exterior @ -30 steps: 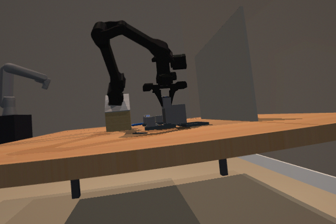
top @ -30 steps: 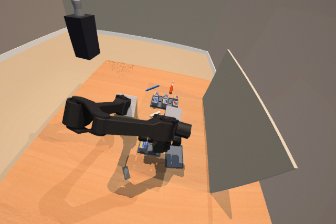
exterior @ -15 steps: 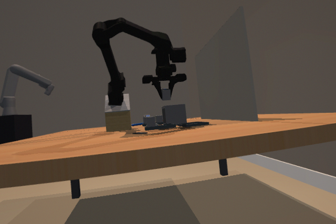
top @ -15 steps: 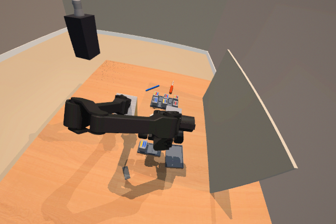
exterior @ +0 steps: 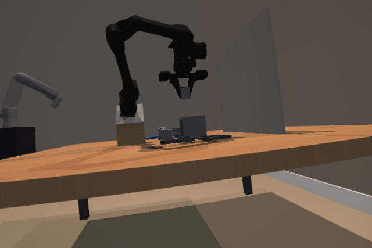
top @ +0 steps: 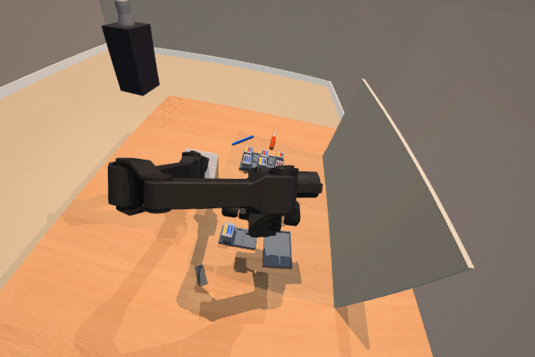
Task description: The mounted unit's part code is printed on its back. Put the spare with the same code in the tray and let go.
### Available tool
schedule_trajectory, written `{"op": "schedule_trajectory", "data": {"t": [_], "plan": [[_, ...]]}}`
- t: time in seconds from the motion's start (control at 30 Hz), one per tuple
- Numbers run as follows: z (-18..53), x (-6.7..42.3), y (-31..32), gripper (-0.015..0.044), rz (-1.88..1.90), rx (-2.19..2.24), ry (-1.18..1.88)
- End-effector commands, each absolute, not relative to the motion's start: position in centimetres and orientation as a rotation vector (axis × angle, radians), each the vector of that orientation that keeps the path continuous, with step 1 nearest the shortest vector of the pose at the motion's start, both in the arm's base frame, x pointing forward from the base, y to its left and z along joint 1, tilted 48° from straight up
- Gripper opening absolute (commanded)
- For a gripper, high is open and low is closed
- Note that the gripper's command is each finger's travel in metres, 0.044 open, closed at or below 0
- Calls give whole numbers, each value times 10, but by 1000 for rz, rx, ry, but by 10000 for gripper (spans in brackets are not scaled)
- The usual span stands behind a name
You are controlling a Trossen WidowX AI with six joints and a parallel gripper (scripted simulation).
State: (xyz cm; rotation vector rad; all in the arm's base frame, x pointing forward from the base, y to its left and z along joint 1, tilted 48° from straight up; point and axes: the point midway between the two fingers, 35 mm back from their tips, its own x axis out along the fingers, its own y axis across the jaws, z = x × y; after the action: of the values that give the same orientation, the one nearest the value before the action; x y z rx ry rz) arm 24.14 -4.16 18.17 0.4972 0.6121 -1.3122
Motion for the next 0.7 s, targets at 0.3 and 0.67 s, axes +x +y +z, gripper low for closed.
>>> {"op": "schedule_trajectory", "data": {"t": [0.3, 0.67], "plan": [[188, 297, -30, 0, -1310, 505, 605], [185, 335, -24, 0, -1309, 507, 604]]}}
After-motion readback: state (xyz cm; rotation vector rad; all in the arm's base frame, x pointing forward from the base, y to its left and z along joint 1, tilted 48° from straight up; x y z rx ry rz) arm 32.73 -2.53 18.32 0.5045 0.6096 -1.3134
